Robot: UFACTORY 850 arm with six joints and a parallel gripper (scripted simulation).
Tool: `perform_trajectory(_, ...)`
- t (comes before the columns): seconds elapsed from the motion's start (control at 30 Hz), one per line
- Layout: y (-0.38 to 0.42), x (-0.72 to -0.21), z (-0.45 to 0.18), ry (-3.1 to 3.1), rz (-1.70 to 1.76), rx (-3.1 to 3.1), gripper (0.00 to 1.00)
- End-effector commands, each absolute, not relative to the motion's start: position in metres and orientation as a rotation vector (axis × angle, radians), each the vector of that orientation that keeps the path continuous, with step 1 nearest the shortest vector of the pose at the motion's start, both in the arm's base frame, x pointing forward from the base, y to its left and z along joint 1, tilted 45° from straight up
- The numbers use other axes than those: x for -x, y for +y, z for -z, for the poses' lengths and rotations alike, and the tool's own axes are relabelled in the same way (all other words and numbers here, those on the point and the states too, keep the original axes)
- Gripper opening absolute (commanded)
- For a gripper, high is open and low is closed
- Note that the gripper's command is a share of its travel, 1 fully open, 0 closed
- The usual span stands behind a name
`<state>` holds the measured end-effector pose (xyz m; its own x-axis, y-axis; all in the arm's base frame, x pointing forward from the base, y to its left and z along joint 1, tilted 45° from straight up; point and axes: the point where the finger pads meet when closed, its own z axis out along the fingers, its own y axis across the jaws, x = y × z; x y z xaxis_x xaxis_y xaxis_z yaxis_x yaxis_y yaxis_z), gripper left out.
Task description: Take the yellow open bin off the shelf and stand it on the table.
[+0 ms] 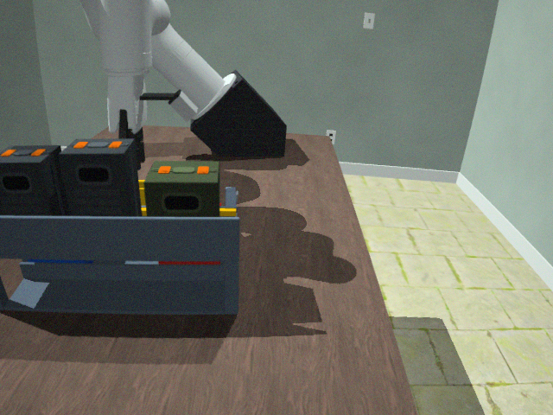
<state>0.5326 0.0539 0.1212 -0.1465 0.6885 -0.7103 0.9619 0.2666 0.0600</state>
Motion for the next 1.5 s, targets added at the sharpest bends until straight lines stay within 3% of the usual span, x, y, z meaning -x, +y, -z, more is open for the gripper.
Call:
perform_trajectory(0.0, 0.055, -0.534, -0.122, 1.907, 0.553, -1.489, 0.33)
perform_trajectory(1.47, 0.052, -0.529, -0.121, 1.907, 0.552, -1.489, 0.33)
